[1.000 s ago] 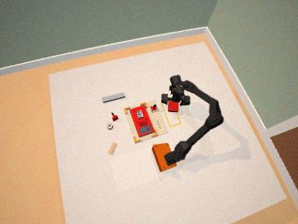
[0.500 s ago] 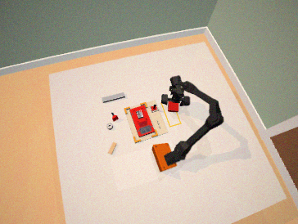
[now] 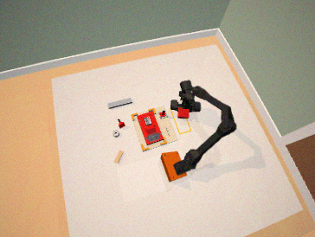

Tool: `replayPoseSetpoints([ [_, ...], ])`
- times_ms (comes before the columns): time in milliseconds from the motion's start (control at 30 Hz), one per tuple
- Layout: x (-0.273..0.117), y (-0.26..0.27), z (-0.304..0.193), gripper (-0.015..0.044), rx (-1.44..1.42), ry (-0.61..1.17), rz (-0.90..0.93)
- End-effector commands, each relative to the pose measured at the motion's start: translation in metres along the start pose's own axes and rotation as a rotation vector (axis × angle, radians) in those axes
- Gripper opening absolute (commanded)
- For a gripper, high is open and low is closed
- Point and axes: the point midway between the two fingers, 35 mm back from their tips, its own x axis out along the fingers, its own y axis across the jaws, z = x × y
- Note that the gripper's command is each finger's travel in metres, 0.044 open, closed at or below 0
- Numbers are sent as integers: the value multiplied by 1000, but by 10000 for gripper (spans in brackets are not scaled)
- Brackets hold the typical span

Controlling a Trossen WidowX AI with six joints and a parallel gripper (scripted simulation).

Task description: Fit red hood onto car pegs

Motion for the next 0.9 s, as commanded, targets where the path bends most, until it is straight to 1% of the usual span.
replayPoseSetpoints([
  [0, 0, 0, 0, 249, 0, 0, 0],
  [300, -17, 0, 0, 12, 0, 0, 1],
  [333, -20, 0, 0, 0, 0, 1, 1],
  [867, -82, 0, 0, 0, -1, 3, 3],
])
